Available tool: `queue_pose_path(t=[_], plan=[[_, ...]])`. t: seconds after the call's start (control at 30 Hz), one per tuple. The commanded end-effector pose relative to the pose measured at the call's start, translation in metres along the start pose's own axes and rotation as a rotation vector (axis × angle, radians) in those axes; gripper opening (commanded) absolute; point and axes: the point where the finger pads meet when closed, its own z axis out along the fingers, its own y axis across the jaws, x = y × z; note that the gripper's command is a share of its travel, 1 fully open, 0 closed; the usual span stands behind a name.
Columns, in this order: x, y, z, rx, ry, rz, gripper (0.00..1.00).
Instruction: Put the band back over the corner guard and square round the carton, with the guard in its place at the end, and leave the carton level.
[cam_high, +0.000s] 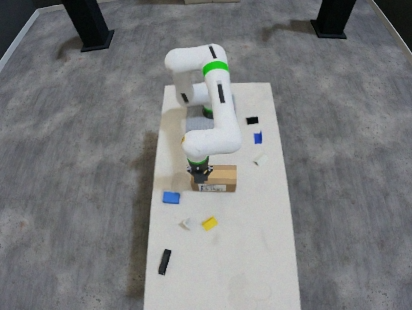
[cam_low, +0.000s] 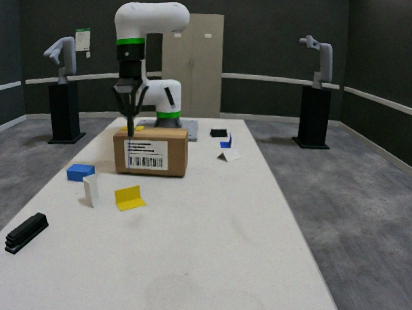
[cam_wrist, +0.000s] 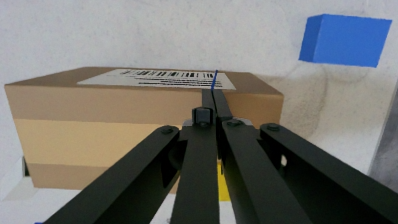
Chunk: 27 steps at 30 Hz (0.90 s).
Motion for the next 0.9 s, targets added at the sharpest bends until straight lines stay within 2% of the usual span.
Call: queue_pose_path(t=[0.0,0.87], plan=[[0.001,0.0,-0.002,0.0,0.003,0.0,0.1],[0.0,0.016,-0.002,-0.001,0.003,0.0,0.1]])
